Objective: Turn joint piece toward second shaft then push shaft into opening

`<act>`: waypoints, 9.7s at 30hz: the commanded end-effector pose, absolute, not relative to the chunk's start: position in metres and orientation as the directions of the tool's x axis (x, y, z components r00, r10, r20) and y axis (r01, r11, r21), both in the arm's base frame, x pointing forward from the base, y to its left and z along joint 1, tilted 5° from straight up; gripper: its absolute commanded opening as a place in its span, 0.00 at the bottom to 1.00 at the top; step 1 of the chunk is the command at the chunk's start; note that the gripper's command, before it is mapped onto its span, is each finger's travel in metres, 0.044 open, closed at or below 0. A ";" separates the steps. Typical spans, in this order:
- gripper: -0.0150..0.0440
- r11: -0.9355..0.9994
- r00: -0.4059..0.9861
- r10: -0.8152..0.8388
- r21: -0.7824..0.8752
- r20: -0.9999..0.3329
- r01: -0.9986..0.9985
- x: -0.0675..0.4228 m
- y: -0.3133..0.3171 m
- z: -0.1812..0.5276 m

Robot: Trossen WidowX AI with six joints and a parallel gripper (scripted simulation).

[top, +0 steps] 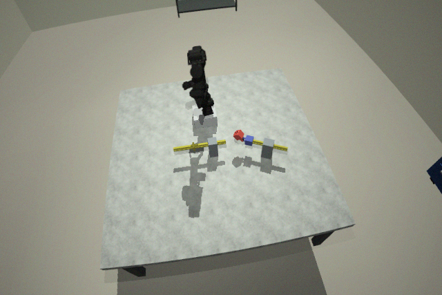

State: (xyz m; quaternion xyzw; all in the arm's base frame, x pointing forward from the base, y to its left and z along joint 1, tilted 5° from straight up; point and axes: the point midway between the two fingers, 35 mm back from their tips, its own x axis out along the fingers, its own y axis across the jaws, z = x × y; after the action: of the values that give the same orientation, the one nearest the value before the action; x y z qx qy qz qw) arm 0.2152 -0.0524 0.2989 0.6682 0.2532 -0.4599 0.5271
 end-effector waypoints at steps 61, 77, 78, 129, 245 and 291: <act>1.00 0.998 -0.044 -0.031 -0.034 -0.999 0.060 0.242 0.059 0.166; 1.00 0.916 -0.044 -0.031 -0.011 -0.999 -0.401 0.242 0.058 0.157; 1.00 0.904 -0.044 -0.031 -0.009 -0.999 -0.428 0.242 0.058 0.156; 1.00 0.622 -0.042 -0.029 0.015 -0.999 -0.783 0.254 0.074 0.067; 0.56 0.622 -0.040 -0.026 0.015 -0.999 -0.783 0.280 0.110 0.034; 0.25 0.580 0.002 0.035 0.019 -0.999 -0.814 0.279 0.107 0.032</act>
State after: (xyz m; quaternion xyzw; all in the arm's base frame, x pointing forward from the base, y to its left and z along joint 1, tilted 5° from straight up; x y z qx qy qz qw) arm 0.2791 0.1078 0.0334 -0.3126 0.6396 0.3184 0.6260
